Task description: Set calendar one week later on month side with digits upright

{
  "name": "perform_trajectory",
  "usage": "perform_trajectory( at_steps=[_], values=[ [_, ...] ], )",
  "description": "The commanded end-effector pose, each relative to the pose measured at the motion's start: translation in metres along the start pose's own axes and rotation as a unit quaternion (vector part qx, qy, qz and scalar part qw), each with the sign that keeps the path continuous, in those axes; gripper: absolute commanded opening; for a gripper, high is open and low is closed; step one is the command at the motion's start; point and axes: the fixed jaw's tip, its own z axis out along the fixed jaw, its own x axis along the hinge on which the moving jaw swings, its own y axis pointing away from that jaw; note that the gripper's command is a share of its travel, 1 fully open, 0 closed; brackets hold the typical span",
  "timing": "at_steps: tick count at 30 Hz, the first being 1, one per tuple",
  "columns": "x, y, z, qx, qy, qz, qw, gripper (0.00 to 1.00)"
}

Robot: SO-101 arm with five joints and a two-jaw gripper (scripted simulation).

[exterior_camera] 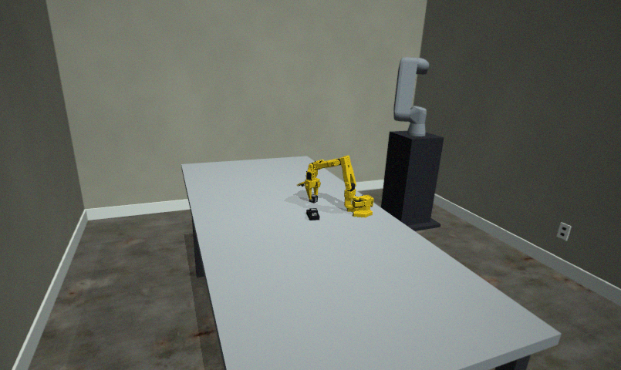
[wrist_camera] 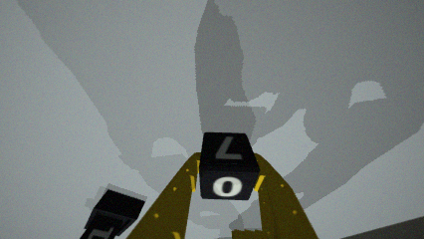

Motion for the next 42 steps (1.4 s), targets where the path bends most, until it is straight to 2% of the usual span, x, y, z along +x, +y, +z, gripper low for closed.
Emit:
perform_trajectory(
  at_steps=[1,14,24,32,37,42],
  values=[
    [-0.006,-0.001,-0.007,-0.006,-0.024,0.0,1.0,0.17],
    [-0.006,-0.001,-0.007,-0.006,-0.024,0.0,1.0,0.16],
    [-0.006,-0.001,-0.007,-0.006,-0.024,0.0,1.0,0.01],
    [-0.006,-0.001,-0.008,-0.006,-0.024,0.0,1.0,0.0],
    [-0.007,-0.001,-0.013,-0.006,-0.024,0.0,1.0,0.0],
    [-0.007,0.0,-0.026,-0.006,-0.024,0.0,1.0,0.0]
  ],
)
